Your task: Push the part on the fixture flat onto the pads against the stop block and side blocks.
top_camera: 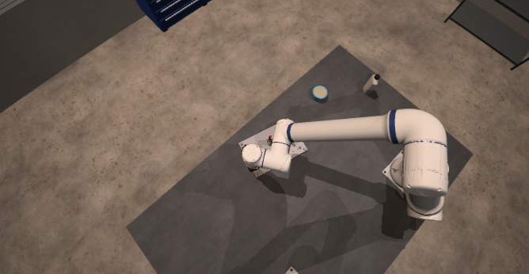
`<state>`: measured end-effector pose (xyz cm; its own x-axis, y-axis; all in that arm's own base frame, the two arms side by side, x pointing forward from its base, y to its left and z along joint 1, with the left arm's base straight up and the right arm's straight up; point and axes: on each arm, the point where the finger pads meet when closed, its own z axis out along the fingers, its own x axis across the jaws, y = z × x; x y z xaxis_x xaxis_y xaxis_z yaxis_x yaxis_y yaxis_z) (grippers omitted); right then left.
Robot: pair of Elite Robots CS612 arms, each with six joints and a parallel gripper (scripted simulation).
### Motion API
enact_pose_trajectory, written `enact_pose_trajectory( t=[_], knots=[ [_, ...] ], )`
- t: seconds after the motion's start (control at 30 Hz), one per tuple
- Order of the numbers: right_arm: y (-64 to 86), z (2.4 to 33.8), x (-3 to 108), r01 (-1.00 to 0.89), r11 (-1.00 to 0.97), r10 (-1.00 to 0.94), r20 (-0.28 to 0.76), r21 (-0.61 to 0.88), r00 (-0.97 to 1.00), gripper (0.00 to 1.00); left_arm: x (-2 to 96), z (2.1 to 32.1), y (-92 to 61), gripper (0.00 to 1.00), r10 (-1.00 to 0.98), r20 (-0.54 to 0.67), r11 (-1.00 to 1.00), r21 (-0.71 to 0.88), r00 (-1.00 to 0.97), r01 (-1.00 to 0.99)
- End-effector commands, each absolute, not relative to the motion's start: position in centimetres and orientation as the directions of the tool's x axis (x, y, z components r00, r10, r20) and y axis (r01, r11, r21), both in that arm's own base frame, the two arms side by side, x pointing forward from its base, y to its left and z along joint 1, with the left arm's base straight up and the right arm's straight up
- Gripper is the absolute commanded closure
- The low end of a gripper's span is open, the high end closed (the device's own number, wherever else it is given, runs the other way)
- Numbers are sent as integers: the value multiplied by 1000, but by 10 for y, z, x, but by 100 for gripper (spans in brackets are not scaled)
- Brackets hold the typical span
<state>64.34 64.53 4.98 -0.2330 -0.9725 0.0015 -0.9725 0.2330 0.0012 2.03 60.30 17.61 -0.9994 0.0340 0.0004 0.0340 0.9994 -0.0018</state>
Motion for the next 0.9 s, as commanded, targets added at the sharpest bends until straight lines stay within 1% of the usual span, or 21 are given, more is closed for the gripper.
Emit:
enact_pose_trajectory(
  t=[0.0, 0.3, 0.87],
  knots=[
    [646, 59, 644, -972, 233, -972, 0, 0, -233, 100, 21, 177, 604, 0, 34, 0, 999, 0, -999, 34],
    [646, 81, 644, -972, 233, -972, 0, 0, -233, 100, 21, 177, 604, 0, 34, 0, 999, 0, -999, 34],
    [646, 82, 644, -972, 233, -972, 0, 0, -233, 100, 21, 177, 604, 0, 34, 0, 999, 0, -999, 34]
  ],
)
